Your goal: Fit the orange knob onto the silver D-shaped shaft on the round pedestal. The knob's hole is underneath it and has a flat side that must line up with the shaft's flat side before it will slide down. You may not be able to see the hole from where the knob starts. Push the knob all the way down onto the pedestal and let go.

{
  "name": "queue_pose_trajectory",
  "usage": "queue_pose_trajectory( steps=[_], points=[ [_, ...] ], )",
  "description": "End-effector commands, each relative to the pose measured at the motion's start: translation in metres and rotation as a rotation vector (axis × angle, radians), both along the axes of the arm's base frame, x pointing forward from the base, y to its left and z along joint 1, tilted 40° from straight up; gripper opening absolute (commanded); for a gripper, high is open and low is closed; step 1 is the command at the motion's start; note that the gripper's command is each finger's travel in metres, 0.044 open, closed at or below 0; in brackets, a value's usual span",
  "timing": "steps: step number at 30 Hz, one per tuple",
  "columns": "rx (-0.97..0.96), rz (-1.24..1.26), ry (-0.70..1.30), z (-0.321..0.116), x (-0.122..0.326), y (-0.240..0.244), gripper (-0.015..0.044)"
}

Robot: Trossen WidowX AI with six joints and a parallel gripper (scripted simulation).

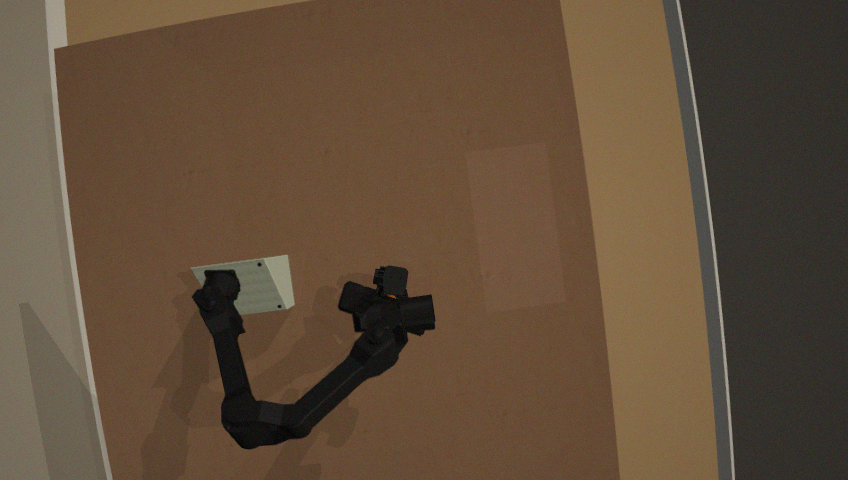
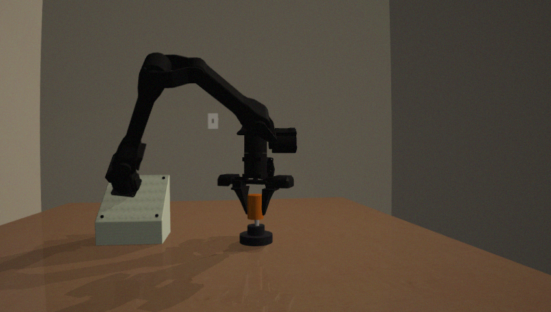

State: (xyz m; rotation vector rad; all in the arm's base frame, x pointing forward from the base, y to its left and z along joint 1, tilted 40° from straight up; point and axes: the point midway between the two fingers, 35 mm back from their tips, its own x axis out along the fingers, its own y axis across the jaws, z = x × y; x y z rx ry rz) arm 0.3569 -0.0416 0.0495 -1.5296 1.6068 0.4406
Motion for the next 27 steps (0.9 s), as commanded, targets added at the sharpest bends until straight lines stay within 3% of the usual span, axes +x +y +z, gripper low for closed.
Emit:
queue_pose_trajectory(
  steps=[1, 27],
  points=[
    [-0.002, 0.003, -0.005, 0.0015, 0.0014, 0.002, 0.0],
    [-0.002, 0.003, -0.005, -0.0002, -0.0008, -0.0002, 0.0]
  ],
)
